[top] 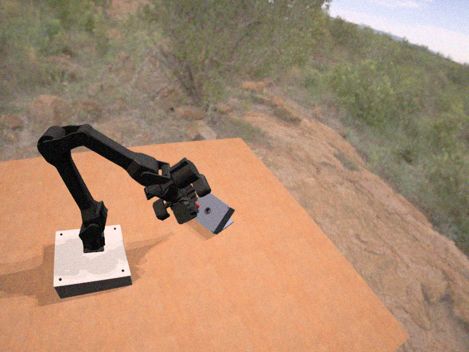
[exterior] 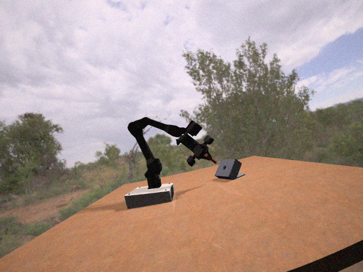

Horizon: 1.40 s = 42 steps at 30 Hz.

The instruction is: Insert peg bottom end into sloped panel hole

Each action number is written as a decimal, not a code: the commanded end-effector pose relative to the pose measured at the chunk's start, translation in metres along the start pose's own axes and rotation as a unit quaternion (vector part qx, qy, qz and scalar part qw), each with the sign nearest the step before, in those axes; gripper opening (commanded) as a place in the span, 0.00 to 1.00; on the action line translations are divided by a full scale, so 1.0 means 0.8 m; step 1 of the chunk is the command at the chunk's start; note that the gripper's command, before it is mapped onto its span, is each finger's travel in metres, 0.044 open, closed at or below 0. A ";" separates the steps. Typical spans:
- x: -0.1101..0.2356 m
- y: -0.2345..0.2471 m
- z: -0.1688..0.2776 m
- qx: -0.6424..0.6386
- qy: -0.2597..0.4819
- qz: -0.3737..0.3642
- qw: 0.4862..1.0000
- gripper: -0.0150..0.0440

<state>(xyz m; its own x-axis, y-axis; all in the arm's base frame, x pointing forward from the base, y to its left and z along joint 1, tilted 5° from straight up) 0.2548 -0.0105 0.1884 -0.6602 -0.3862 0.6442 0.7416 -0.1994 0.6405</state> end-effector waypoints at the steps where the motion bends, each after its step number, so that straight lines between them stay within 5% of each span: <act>1: -0.006 0.001 -0.002 -0.005 -0.001 -0.005 1.000 0.25; 42: -0.060 0.000 -0.010 -0.014 0.003 -0.031 0.999 0.25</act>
<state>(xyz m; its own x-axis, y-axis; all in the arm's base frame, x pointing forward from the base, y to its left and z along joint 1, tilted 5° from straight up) 0.2844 -0.0007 0.1559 -0.7017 -0.3818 0.6015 0.7044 -0.2449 0.6662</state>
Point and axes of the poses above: the point midway between the two fingers, 35 mm back from their tips, its own x axis back along the fingers, its own y axis across the jaws, z = x × y, the point moved 8 cm from there along x, back along the fingers, and after that the axes turned 4 degrees about -x, right-handed, at the moved point
